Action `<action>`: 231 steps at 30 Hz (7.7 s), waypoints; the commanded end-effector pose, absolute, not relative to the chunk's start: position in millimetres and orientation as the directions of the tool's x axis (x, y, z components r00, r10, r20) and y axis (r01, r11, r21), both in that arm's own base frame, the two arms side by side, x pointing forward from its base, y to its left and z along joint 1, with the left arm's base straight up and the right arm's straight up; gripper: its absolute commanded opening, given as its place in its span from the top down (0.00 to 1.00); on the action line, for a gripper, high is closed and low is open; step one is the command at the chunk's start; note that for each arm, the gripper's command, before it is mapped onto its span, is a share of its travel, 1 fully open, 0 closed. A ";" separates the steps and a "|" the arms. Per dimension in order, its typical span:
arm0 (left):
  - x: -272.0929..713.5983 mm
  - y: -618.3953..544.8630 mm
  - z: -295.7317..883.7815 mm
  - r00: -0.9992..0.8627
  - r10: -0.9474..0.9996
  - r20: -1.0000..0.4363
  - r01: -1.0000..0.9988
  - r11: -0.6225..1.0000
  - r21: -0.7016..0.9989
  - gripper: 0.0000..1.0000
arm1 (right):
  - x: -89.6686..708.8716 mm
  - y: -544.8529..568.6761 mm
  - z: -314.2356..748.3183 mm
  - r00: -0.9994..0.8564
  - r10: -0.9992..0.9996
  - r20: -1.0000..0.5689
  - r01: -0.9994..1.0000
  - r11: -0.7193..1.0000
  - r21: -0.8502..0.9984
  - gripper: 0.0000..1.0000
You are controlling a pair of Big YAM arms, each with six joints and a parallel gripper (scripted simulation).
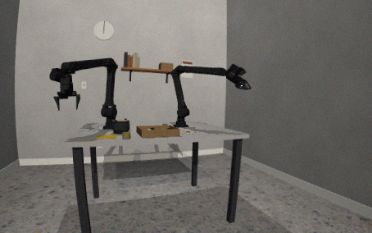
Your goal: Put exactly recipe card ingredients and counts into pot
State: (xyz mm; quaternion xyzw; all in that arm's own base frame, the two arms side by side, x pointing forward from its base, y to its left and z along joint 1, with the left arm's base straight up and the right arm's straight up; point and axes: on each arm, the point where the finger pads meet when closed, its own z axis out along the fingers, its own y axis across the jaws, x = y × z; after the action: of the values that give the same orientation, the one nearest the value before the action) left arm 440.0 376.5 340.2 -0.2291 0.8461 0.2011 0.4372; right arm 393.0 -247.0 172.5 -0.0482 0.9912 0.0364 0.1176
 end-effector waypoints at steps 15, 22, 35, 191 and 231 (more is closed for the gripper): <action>258.4 509.6 426.2 -0.194 -0.207 -0.959 -0.876 0.476 0.075 0.00 | 403.3 -254.4 191.0 -0.958 -0.095 -0.272 -0.107 0.994 0.029 0.00; 179.1 535.7 450.2 -0.110 -0.160 -0.981 -0.943 0.330 0.052 0.00 | 403.3 -254.4 191.0 -0.958 -0.095 -0.272 -0.107 0.994 0.029 0.00; 83.6 548.5 478.3 -0.036 -0.079 -0.996 -0.988 0.154 0.024 0.00 | 403.3 -254.4 191.0 -0.958 -0.095 -0.272 -0.107 0.994 0.029 0.00; 7.6 544.8 500.5 0.000 0.000 -1.000 -1.000 0.013 0.000 0.00 | 320.5 360.0 162.6 -0.627 -0.778 -0.043 -0.779 0.627 0.000 0.00; 7.6 544.8 500.5 0.000 0.000 -1.000 -1.000 0.013 0.000 0.00 | 289.4 560.1 218.3 -0.644 -0.764 -0.043 -0.765 0.644 0.009 0.00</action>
State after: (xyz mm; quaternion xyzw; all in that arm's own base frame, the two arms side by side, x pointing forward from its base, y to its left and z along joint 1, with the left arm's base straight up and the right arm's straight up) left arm 17.0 552.4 474.5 -0.5012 0.5259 0.4824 0.4894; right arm 288.8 541.0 197.8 -0.4225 0.9064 -0.0003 -0.0017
